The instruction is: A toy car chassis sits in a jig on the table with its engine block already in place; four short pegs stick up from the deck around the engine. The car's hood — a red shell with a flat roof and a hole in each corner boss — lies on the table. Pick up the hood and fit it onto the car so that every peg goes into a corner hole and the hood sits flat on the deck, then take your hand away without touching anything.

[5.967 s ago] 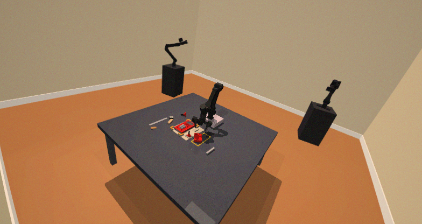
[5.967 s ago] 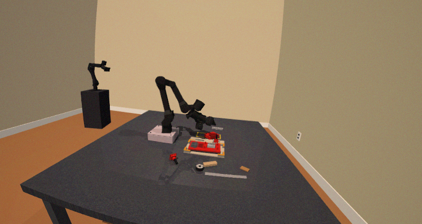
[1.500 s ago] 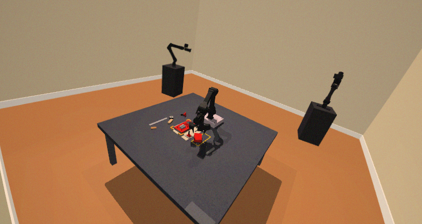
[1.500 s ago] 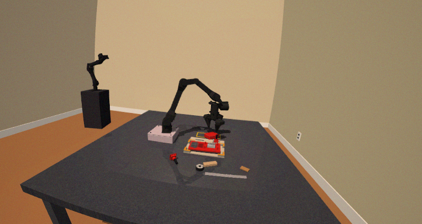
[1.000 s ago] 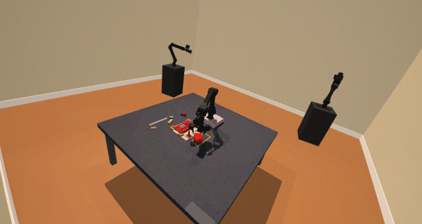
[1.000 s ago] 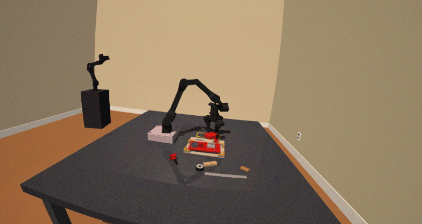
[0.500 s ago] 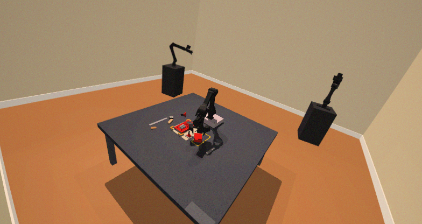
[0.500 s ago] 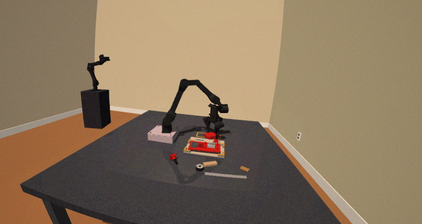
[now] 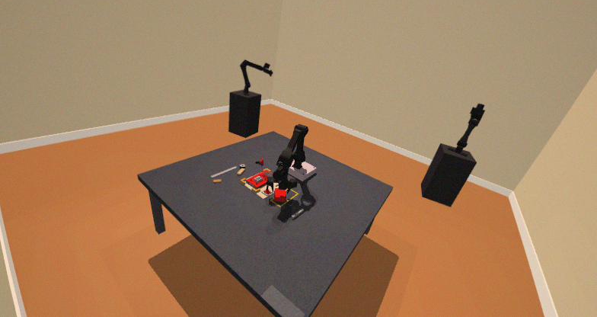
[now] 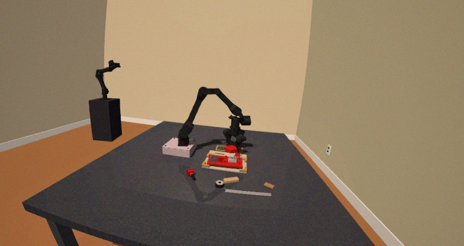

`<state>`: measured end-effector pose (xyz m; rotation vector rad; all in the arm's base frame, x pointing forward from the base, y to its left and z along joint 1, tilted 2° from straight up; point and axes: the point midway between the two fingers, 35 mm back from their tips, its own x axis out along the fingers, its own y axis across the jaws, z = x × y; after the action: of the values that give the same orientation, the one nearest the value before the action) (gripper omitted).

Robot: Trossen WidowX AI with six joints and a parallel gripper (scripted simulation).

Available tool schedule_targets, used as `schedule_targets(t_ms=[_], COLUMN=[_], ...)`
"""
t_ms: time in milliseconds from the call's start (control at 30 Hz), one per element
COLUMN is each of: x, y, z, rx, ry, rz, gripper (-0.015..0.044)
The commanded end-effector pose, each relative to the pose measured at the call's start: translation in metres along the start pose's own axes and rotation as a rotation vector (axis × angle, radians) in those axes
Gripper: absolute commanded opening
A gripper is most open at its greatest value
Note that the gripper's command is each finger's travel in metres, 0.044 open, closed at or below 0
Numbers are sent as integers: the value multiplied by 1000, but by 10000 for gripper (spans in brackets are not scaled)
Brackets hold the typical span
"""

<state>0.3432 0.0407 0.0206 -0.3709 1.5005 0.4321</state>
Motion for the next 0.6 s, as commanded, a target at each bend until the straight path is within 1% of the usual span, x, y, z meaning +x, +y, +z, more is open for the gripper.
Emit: schedule_targets(t_ms=[0,567], x=[4,11], y=[0,0], z=[-2,-2], rx=[-2,-2], ry=[9,9], rz=[-2,-2], gripper=[440,440])
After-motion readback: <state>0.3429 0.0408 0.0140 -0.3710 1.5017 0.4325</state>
